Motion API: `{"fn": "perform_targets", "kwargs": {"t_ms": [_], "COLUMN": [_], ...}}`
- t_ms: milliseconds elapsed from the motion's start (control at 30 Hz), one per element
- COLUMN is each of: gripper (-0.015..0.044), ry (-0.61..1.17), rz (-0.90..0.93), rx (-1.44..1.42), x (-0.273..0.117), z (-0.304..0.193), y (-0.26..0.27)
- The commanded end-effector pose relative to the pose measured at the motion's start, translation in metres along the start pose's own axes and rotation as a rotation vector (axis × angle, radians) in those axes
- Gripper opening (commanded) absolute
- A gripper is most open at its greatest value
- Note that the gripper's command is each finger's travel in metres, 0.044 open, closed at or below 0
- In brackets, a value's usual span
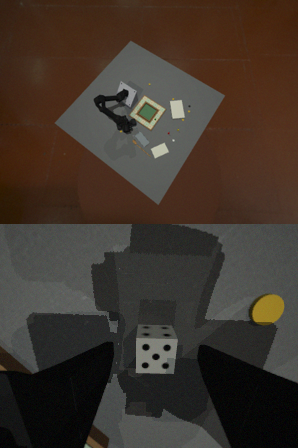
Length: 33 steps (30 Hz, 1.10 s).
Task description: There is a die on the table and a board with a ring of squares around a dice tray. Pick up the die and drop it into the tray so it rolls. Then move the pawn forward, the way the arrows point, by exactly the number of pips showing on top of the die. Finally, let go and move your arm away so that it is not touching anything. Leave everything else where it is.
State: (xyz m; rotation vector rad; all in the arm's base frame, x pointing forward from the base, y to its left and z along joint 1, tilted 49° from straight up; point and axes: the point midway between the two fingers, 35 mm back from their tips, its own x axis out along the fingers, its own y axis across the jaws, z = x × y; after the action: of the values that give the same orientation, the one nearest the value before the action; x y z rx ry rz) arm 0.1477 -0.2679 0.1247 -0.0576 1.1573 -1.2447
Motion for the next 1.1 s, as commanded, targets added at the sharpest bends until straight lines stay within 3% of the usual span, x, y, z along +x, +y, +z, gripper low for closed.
{"fn": "perform_targets", "kwargs": {"t_ms": [0,133,333,567,667,1067], "gripper": [0.0275,0.0275,0.0118,0.0071,0.0000,0.0000], "ry": [0.003,0.003,0.003,0.003,0.004,0.021], "rz": [0.002,0.001,0.001,0.001,0.004,0.019], "rx": [-0.005,-0.006,-0.006,-0.006,-0.005,0.000], "x": [0.007,0.011,0.011,0.011,0.008,-0.054], "z": [-0.002,-0.002,-0.002,-0.002,-0.001,0.007], "y": [0.001,0.000,0.000,0.000,0.001,0.011]}}
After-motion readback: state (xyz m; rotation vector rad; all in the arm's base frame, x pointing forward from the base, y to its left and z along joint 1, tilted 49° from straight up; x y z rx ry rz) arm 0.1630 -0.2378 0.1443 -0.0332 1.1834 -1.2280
